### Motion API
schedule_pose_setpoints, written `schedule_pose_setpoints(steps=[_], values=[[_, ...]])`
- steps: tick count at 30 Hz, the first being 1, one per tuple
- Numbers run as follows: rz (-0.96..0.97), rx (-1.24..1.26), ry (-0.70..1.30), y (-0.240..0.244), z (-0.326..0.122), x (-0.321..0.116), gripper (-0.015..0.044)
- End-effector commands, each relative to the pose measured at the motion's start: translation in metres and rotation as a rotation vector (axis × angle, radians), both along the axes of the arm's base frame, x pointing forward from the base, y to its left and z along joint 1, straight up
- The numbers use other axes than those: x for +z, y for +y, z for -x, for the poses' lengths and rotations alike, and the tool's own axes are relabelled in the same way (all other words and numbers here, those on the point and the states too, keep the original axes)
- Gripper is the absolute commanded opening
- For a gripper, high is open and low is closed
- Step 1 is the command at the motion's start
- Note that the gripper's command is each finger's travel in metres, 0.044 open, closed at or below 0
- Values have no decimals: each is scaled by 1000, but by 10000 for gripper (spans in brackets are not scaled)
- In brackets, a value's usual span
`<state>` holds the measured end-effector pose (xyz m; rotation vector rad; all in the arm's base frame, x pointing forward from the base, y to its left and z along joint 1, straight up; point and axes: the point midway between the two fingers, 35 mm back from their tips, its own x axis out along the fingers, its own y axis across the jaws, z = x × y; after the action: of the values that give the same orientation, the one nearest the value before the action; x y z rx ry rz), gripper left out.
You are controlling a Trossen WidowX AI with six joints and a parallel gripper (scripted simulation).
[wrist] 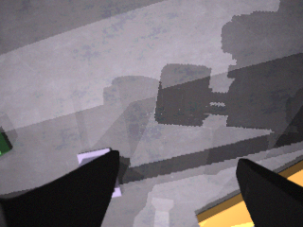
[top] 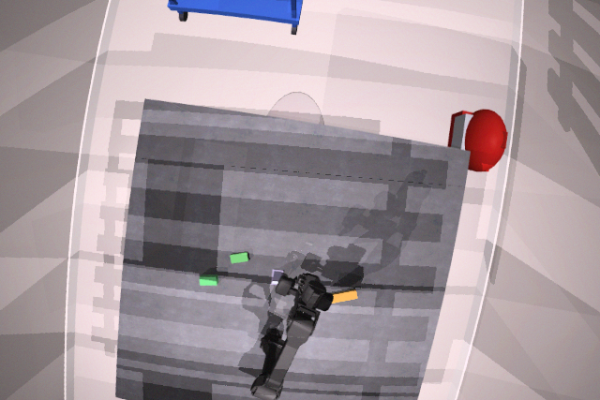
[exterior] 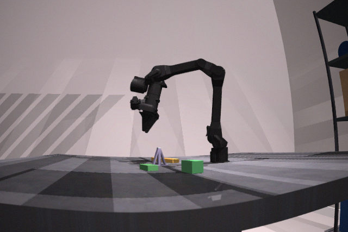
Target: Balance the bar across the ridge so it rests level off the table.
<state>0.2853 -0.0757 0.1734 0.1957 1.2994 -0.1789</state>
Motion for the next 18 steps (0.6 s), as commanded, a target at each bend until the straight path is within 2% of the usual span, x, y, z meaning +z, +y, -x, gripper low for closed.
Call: schedule_pose_setpoints(steps=[1, 18], values=[[-11, -107, 23, -17, 4, -5, 315], [-72, -562, 119, -86, 34, -32, 315]])
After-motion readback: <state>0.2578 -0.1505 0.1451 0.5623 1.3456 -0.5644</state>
